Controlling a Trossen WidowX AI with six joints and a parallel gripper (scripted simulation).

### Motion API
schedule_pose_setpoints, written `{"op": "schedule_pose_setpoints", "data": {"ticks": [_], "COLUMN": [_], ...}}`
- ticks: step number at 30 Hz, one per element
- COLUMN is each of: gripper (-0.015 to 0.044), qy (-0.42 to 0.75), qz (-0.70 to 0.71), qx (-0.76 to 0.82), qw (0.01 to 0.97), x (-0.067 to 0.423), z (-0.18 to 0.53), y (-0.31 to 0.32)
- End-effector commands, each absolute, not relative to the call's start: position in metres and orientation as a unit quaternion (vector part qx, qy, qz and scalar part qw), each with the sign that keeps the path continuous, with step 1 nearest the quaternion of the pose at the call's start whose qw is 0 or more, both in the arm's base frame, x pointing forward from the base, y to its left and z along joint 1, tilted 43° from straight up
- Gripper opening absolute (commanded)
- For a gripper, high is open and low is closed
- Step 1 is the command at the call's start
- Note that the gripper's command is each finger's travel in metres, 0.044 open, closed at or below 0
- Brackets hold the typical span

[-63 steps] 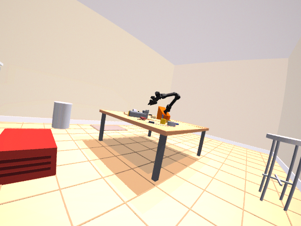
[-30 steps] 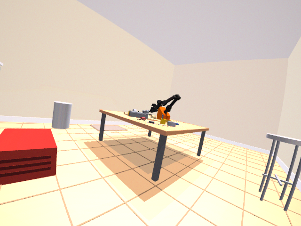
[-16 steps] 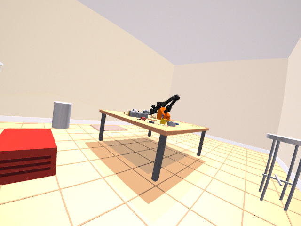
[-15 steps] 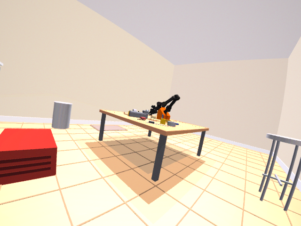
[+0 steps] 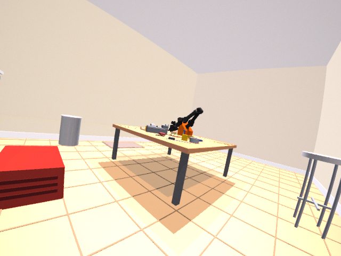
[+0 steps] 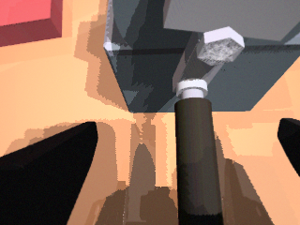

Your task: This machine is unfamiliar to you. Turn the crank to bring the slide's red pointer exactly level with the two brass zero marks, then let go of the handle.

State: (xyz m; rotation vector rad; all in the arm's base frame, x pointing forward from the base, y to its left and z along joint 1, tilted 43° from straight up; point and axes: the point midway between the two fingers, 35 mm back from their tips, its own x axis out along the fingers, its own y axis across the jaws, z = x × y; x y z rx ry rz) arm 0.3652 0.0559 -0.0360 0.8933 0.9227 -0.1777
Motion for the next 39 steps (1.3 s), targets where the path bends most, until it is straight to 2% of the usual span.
{"op": "schedule_pose_setpoints", "data": {"ticks": [1, 4, 21, 39], "gripper": [0.0440, 0.0440, 0.0000, 0.0000], "qy": [0.432, 0.432, 0.432, 0.432], "qz": [-0.085, -0.085, -0.085, -0.085], "qx": [0.416, 0.416, 0.416, 0.416], "qw": [0.796, 0.796, 0.796, 0.796], "x": [0.3634, 0.3631, 0.3631, 0.3613], "z": [-0.0426, -0.0443, -0.0443, -0.0466], "y": [0.0603, 0.0619, 0.0619, 0.0608]}}
